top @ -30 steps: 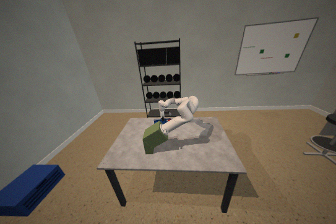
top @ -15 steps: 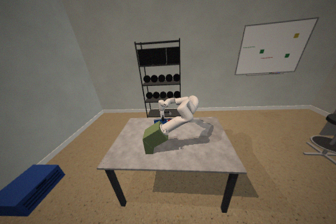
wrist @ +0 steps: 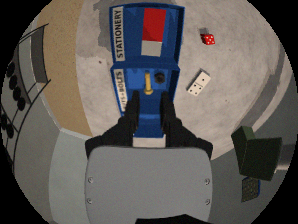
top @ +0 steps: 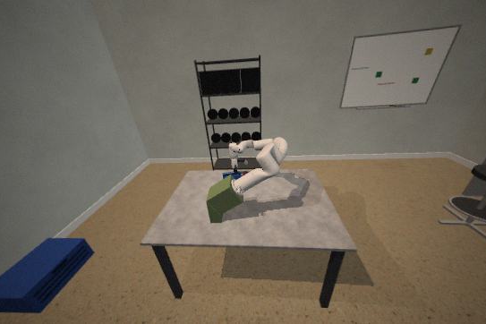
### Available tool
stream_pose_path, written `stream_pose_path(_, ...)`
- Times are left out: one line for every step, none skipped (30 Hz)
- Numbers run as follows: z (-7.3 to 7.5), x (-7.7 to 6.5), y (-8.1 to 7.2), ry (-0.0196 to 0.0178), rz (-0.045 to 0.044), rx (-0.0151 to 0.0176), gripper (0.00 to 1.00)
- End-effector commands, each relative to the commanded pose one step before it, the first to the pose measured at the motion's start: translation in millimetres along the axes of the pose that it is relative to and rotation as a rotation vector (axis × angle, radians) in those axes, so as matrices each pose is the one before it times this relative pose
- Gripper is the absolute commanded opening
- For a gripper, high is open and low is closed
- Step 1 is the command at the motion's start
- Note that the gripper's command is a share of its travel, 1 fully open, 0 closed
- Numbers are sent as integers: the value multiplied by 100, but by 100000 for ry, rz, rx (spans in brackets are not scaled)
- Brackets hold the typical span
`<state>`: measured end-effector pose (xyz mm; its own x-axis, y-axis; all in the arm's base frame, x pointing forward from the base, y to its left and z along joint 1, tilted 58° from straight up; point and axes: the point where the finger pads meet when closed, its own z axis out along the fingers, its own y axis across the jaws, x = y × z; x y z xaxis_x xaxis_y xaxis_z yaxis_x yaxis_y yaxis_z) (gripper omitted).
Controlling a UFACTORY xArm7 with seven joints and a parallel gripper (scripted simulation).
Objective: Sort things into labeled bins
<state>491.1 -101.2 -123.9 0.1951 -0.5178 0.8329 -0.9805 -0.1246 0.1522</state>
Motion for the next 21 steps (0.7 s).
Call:
stream_pose_path(-655, -81, -136, -238, -9, 450, 30)
stream_pose_path(0, 0, 0, 0, 0, 0, 30)
stream_pose_path(-510, 2, 0, 0, 4, -1, 30)
stream_pose_path(-500, -1, 0, 0, 0, 1, 30)
stream_pose_path(-7, 0, 0, 0, 0, 0, 30)
stream_pose_path(0, 0, 0, 0, 0, 0, 30)
stream_pose_path(8, -2, 0, 0, -4, 2, 30)
stream_pose_path(-3, 1, -1, 0, 3, -1, 30)
stream_pose_path(-2, 4, 36, 1, 1, -1, 30)
stream_pose_path(-1, 0, 0, 0, 0, 0, 30)
stream_pose_path(-1, 0, 1, 0, 0, 0, 30)
stream_pose_path(-393, -2, 0, 0, -2, 3, 100)
stream_pose_path(-407, 2, 2, 0, 2, -1, 100)
stream_pose_path(-400, -1, 0, 0, 0, 1, 100)
stream_pose_path(-400, 0, 0, 0, 0, 1, 100)
stream_pose_path(-400, -1, 0, 0, 0, 1, 100)
stream_pose_path(-400, -1, 0, 0, 0, 1, 100)
stream_pose_path(0, 0, 0, 0, 0, 0, 100)
stream_pose_path(0, 0, 0, 0, 0, 0, 100)
stream_pose_path(-401, -1, -1, 0, 0, 0, 100)
stream_pose_path(-400, -1, 0, 0, 0, 1, 100)
